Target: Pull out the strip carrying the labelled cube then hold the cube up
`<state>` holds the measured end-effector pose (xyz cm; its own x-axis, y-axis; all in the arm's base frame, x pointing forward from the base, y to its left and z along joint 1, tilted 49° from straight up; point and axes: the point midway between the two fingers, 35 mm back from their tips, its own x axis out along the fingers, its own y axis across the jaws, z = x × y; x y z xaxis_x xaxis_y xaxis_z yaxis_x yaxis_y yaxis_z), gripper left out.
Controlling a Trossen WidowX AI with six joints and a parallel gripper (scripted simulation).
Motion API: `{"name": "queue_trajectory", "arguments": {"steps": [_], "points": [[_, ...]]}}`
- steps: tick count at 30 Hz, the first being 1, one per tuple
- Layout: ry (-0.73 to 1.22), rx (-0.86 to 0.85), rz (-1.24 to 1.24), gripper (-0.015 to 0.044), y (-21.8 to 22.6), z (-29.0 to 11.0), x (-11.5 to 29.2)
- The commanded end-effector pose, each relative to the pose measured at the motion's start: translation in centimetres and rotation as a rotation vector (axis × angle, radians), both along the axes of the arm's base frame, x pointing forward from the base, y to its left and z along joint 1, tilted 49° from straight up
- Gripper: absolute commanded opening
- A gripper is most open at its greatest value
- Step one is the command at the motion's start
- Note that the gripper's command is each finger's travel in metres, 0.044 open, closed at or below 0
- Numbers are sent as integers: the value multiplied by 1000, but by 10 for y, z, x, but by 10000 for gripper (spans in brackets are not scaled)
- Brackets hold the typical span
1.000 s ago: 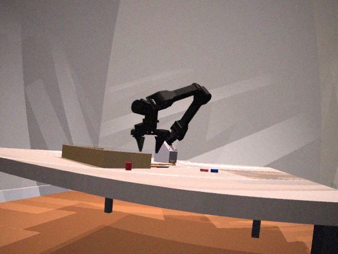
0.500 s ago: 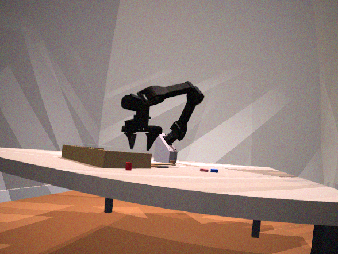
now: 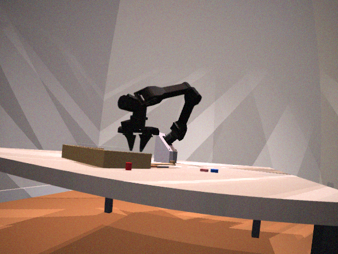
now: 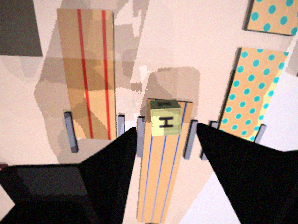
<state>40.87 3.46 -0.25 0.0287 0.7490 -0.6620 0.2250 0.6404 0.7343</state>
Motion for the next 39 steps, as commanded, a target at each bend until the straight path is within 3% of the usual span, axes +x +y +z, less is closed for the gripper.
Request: {"name": "queue_trajectory", "arguments": {"steps": [1,26,29,39], "points": [[9,-1,-5,250,4,-5,-1],[9,2,-4,250,31,-29,-1],[0,-4,2,171,30,-27,1],[0,-4,2,85,30,-27,1]]}}
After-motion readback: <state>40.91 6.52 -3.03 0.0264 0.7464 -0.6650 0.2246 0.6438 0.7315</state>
